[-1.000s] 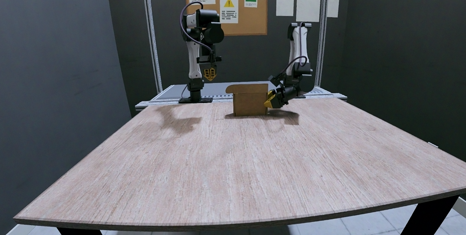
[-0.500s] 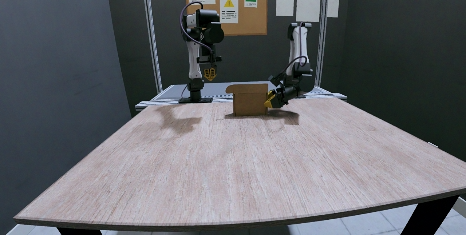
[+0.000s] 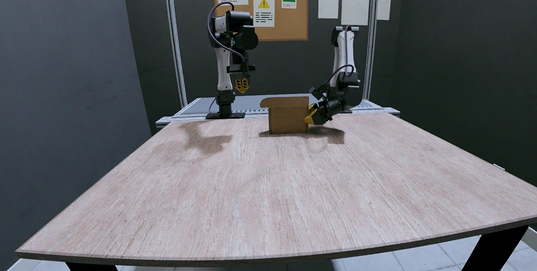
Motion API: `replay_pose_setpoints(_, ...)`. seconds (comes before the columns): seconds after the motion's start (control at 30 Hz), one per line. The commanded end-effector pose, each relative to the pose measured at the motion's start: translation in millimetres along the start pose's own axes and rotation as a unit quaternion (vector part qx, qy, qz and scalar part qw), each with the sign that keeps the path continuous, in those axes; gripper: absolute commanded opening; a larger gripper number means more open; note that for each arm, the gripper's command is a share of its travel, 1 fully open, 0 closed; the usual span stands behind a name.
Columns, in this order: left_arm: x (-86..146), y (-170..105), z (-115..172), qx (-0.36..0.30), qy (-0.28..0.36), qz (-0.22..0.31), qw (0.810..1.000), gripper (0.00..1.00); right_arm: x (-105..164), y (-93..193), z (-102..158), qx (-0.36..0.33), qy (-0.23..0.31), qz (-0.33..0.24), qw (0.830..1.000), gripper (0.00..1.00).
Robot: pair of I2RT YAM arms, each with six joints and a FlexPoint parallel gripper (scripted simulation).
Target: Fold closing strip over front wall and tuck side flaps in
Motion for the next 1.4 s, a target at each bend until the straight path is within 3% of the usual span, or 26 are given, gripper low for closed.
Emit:
replay_pose_setpoints(0.0, -1, 3, -4, -0.009, -0.002, -0.002, 1.0, 0.47, 3, -1, 0, -0.002, -0.003, 0.0, 1.0, 0.0)
replay_pose_setpoints(1.0, -1, 3, -4, -0.009, -0.002, -0.002, 1.0, 0.45, 3, -1, 0, -0.002, -0.003, 0.0, 1.0, 0.0)
replay_pose_setpoints(1.03, -1, 3, -4, -0.009, -0.002, -0.002, 1.0, 0.45, 2, 9, 0, 0.023, 0.0, 0.007, 1.0, 0.55)
replay_pose_setpoints(1.2, -1, 3, -4, -0.009, -0.002, -0.002, 1.0, 0.45, -3, 45, 5, 0.105, -0.007, -0.003, 0.994, 0.55)
replay_pose_setpoints(1.37, -1, 3, -4, -0.009, -0.002, -0.002, 1.0, 0.45, -6, 64, 9, 0.106, -0.008, -0.002, 0.994, 0.55)
Point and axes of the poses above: on each arm, the point where the finger pads meet when closed, its own x axis back along the fingers, its own y axis across the jaws, z = x × y, the point moved 1 cm from there along x, back along the fingers, and after that the axes turned 15 degrees about -x, right-handed, at the moved point
